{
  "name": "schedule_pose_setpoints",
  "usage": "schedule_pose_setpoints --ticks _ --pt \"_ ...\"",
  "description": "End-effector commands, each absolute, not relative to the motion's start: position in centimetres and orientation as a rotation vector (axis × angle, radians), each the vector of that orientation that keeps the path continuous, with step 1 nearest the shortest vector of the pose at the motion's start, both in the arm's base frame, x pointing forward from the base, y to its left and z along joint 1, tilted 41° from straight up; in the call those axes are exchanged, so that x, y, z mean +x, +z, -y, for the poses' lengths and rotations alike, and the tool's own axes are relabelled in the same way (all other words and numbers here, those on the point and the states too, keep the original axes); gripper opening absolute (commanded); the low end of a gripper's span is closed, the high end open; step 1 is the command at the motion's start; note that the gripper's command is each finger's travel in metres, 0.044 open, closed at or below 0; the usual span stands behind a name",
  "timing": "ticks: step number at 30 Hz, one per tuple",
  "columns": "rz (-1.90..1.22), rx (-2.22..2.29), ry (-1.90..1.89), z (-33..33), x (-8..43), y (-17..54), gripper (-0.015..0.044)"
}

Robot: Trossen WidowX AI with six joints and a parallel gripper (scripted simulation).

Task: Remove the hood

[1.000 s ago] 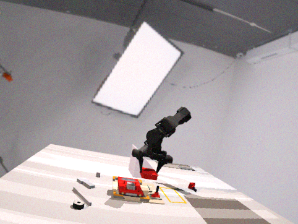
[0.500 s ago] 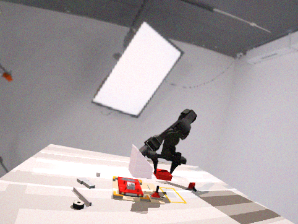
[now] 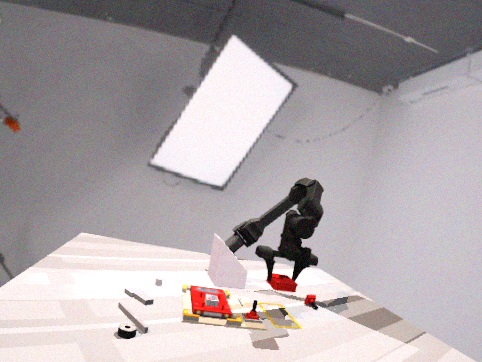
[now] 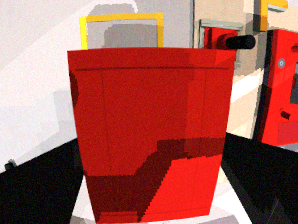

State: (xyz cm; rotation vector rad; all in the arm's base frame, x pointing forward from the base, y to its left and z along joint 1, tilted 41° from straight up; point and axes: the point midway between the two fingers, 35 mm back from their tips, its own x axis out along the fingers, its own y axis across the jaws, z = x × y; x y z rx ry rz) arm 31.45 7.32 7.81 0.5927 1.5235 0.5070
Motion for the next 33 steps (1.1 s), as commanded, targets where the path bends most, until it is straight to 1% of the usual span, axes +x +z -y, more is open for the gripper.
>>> schedule_pose_setpoints --ticks 1,33 --pt "-1.517 0.6 0.512 -8.2 30.9 8.9 0.0" --pt "-1.517 0.599 0.513 -9.6 31.0 7.5 0.0"
